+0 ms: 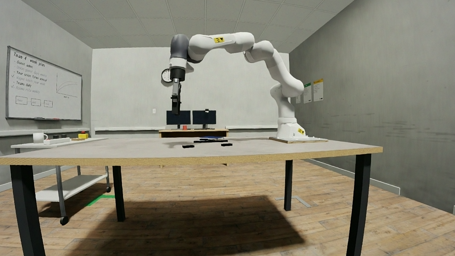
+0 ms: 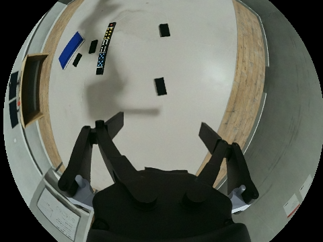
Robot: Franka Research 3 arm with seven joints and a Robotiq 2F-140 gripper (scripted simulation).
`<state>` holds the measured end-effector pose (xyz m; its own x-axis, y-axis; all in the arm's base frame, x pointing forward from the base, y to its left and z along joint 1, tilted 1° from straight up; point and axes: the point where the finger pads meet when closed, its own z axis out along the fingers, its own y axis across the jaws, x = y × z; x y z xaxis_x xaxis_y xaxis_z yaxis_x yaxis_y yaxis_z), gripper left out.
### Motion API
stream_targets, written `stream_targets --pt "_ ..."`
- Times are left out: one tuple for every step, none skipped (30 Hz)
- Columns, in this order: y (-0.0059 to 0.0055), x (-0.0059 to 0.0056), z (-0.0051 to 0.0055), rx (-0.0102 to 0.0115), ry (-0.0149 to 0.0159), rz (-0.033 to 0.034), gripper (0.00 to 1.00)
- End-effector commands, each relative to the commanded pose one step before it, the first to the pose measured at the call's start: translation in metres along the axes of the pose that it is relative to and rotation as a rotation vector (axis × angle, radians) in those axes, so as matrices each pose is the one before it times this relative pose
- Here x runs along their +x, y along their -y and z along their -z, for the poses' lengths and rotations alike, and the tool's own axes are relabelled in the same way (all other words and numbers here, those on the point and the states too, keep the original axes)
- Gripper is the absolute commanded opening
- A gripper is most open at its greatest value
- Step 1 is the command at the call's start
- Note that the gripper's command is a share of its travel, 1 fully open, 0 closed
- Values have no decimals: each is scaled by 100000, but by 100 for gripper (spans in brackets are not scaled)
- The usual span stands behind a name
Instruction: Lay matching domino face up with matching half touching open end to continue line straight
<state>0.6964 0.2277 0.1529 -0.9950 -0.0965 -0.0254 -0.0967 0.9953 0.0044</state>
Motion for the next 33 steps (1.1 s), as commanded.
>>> stream_targets --pt "-1 -6 14 -5 21 0 100" --pt "0 0 0 0 0 0 100" --pt "0 0 0 0 0 0 100" --pt "0 0 0 0 0 0 100" --pt "0 0 0 0 0 0 100" --pt "0 0 0 0 0 0 100" --pt "0 0 0 0 0 0 100" --pt "0 0 0 0 0 0 100" --pt "0 0 0 0 0 0 100" --pt "0 0 0 0 0 0 100" --pt "0 0 0 0 0 0 100" --pt "0 0 0 0 0 0 100" --pt "0 0 0 0 0 0 100" --pt "0 0 0 0 0 0 100" --pt "0 0 0 0 0 0 100" --pt "0 0 0 0 0 0 100" --pt "0 0 0 0 0 0 100" --pt "1 7 1 -3 -3 67 100" --pt "9 47 6 -21 -17 440 100" --pt "23 120 14 -54 -41 1114 100" --pt "37 219 25 -98 -73 2015 100" --pt "47 340 36 -148 -106 3077 100" --pt "45 478 45 -201 -136 4242 100" --pt "23 631 50 -253 -160 5456 100" --pt "-28 790 49 -299 -173 6671 100" --pt "0 0 0 0 0 0 100" --pt "0 0 0 0 0 0 100" --pt "-113 949 40 -334 -175 7843 100" --pt "0 0 0 0 0 0 100" --pt "0 0 0 0 0 0 100" --pt "0 0 0 0 0 0 100" --pt "0 0 0 0 0 0 100" --pt "0 0 0 0 0 0 100"
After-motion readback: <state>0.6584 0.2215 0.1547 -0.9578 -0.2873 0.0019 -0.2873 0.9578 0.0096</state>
